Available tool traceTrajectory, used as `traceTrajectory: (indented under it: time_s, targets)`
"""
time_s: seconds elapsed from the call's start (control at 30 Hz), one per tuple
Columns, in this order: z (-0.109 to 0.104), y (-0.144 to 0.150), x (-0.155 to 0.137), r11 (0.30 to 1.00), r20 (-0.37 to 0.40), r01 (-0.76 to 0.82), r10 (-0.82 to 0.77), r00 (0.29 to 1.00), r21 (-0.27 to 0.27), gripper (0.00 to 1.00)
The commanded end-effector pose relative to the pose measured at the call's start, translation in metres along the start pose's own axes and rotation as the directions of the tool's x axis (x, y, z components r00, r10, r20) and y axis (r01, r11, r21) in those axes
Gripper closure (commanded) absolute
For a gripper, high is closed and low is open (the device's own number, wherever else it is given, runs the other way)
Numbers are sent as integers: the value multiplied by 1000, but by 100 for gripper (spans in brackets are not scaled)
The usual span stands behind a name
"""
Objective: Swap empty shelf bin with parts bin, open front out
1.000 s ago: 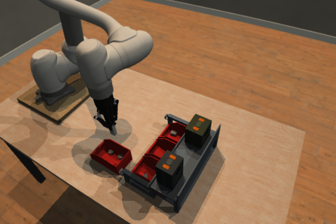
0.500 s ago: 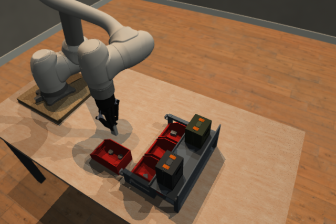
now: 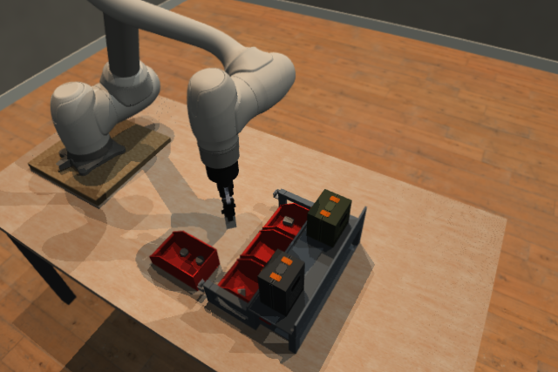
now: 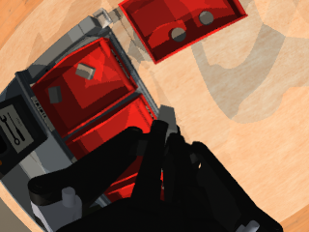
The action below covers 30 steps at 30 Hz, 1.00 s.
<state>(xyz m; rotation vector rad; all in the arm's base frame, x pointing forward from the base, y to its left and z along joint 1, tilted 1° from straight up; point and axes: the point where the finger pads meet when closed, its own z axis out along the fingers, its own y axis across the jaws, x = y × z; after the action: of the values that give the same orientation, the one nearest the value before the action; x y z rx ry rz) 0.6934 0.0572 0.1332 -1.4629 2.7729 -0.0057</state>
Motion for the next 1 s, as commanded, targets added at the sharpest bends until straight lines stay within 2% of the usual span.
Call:
traceTrajectory:
  time_s: [0.0, 0.07, 0.13, 0.17, 0.23, 0.27, 0.3, 0.33, 0.97]
  targets:
    - [8, -8, -37, 961, 10, 275, -275, 961, -6, 90]
    - [9, -8, -44, 922, 10, 387, -387, 922, -4, 90]
    - [9, -8, -44, 922, 10, 387, -387, 922, -4, 90]
    - [9, -9, -45, 844, 12, 536, -536, 844, -4, 90]
    - [10, -9, -46, 796, 16, 606, -606, 796, -5, 90]
    - [10, -9, -46, 763, 19, 647, -647, 763, -6, 38]
    - [10, -9, -46, 725, 25, 688, -688, 725, -8, 38]
    - [10, -9, -46, 720, 26, 694, -693, 720, -8, 38]
    - [10, -9, -46, 720, 26, 694, -693, 720, -8, 38]
